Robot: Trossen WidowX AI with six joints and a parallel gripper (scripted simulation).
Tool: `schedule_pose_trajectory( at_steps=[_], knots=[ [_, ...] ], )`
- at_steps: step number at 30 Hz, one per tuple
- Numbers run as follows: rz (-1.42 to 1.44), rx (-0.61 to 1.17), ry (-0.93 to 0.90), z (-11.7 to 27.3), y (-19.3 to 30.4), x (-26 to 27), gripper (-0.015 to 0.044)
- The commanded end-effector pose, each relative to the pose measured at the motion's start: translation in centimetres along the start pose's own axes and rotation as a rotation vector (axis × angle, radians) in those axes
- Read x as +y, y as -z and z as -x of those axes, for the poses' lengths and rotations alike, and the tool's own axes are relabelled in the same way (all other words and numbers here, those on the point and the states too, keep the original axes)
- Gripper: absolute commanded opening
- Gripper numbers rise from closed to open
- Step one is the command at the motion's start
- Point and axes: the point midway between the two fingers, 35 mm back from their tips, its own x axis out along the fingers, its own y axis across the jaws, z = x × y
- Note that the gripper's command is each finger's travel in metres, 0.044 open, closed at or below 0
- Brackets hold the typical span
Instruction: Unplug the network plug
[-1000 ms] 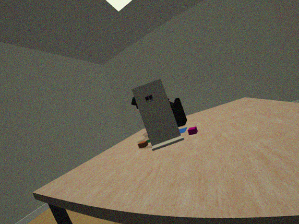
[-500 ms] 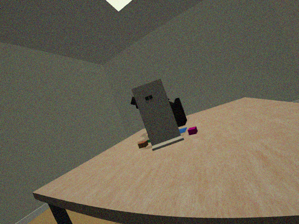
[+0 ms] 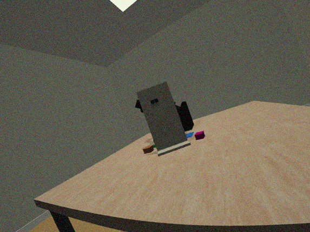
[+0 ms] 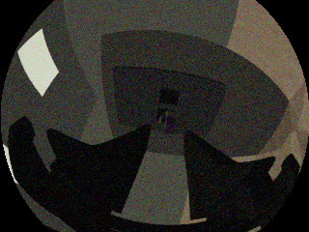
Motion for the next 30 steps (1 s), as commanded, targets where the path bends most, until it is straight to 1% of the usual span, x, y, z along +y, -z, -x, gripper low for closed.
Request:
schedule_pose_trajectory(
  at_steps=[1,13,30],
  knots=[
    [-0.001,-0.006,0.001,-0.67,-0.40,0.05,0.0156],
    [-0.003,-0.007,-0.001,-1.64,-0.55,0.04,0.0156],
    [-0.003,-0.007,-0.001,-1.64,-0.55,0.04,0.0043]
  ],
)
